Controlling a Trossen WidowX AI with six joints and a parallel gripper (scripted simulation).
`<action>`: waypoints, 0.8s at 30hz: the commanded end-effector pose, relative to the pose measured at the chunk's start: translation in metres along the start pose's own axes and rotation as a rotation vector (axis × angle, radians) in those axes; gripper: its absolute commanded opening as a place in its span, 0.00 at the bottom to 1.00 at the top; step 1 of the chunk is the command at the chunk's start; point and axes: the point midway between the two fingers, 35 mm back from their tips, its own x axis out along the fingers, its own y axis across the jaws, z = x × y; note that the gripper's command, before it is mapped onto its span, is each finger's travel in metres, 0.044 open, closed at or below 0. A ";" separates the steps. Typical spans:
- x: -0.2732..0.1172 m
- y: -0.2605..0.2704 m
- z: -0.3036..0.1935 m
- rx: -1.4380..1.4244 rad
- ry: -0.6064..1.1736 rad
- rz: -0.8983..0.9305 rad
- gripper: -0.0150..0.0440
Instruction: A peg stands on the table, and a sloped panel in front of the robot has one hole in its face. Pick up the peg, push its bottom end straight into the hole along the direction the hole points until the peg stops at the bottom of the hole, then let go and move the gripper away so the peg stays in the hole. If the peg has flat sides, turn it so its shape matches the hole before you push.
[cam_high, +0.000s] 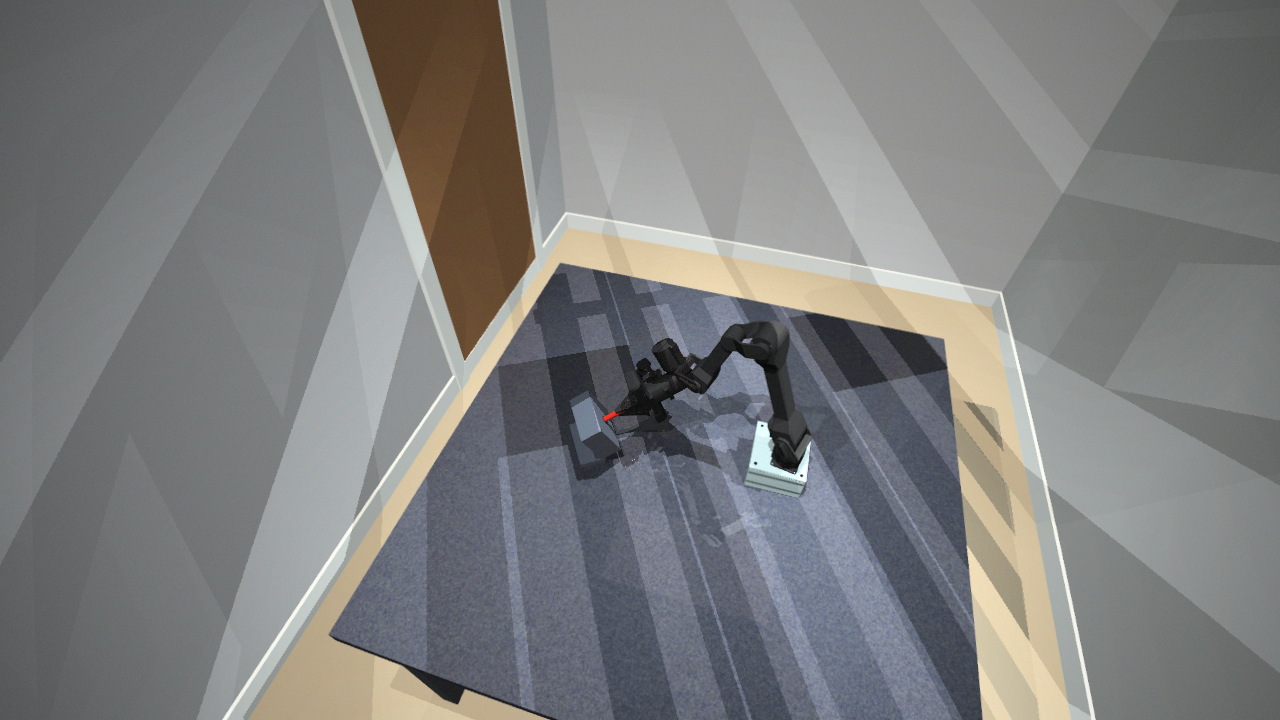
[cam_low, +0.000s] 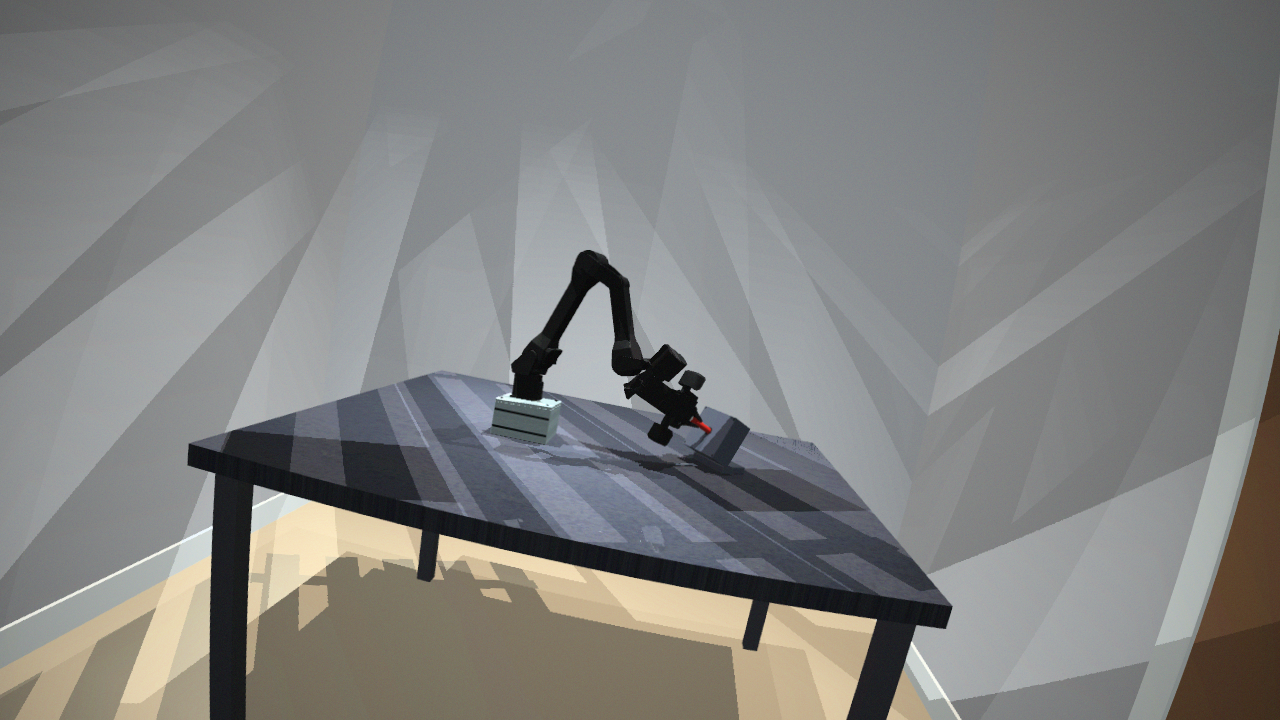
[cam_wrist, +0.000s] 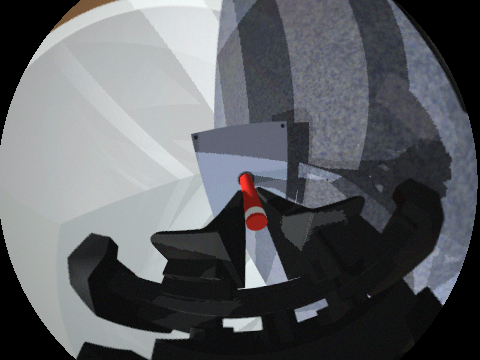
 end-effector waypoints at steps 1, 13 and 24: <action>0.004 -0.001 0.000 0.005 -0.001 -0.003 0.25; 0.012 -0.001 0.000 0.005 -0.001 -0.002 0.25; 0.019 -0.001 0.000 0.005 -0.001 -0.002 0.25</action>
